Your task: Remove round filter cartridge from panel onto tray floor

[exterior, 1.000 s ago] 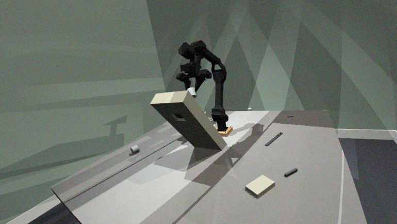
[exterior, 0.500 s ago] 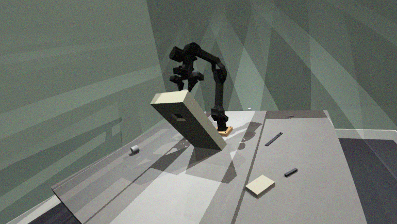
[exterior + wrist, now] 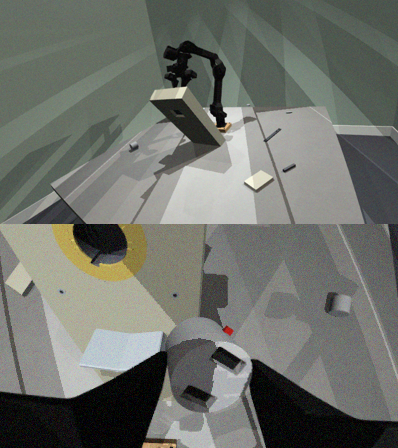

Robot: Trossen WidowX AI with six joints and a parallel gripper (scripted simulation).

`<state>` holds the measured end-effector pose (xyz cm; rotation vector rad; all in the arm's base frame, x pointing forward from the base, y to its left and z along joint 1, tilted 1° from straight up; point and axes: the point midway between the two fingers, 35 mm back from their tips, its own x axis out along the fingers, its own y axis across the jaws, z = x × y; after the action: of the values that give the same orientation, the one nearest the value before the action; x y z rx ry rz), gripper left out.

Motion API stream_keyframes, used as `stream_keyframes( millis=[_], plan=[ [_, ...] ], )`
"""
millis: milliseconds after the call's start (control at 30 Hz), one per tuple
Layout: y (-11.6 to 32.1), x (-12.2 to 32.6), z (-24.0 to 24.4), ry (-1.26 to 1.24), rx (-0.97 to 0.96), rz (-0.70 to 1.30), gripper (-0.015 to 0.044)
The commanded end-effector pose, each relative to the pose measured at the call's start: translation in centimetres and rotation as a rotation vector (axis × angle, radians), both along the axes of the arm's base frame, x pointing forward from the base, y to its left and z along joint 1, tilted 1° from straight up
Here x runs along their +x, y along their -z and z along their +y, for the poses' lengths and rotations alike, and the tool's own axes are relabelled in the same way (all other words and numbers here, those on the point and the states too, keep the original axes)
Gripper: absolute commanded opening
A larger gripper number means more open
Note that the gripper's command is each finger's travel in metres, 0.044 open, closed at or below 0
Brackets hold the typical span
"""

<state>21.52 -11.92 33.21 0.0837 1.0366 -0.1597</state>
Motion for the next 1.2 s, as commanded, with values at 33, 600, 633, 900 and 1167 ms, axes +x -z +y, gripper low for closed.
stream_keyframes(
  millis=[33, 600, 633, 900, 1167],
  plan=[
    [0.9, -1.0, -2.3, 0.142, -0.001, 0.011, 0.0000],
    [3.4, -6.6, -9.6, 0.645, -0.002, 0.008, 0.0000],
    [3.6, -7.0, -9.9, 0.675, -0.003, 0.007, 0.0000],
    [4.8, -10.6, -12.5, 0.912, -0.007, -0.001, 0.0000],
    [5.6, -13.3, -13.8, 1.075, -0.011, -0.009, 0.0000]
  ],
)
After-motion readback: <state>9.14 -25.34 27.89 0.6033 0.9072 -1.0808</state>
